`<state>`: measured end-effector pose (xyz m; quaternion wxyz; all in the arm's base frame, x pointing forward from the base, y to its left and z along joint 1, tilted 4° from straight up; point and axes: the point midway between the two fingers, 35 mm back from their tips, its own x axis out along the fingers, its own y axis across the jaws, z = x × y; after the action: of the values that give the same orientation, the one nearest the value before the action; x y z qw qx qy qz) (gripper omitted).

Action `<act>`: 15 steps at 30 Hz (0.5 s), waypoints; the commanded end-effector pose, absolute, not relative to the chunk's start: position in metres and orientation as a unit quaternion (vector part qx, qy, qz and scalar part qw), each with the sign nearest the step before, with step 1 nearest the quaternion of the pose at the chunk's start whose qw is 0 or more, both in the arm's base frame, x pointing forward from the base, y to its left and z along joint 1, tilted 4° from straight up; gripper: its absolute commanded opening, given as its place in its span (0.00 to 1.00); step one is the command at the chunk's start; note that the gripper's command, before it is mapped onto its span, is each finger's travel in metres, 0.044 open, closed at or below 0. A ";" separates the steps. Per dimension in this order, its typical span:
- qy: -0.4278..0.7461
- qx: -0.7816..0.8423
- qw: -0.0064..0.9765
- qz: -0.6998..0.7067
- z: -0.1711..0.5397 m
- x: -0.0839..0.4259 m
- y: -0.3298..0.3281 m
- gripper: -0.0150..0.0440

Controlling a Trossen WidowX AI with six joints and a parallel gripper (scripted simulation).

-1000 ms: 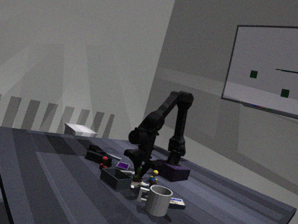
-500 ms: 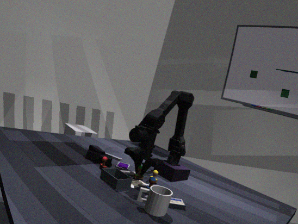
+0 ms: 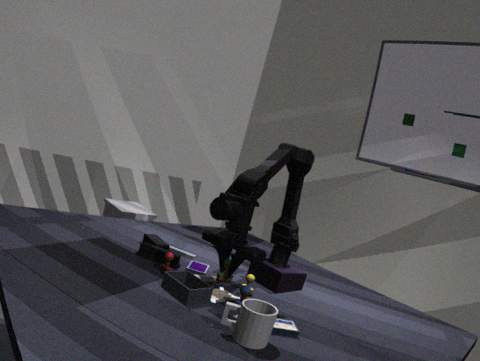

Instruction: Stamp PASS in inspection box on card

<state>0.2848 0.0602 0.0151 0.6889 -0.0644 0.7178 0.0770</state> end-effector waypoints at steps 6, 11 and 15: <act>0.714 -0.064 0.692 0.081 0.032 0.288 0.061 0.25; 0.714 -0.064 0.692 0.081 0.040 0.287 0.061 0.25; 0.714 -0.064 0.692 0.081 0.047 0.287 0.061 0.25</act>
<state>0.2851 0.0598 0.0396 0.6890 -0.0644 0.7178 0.0770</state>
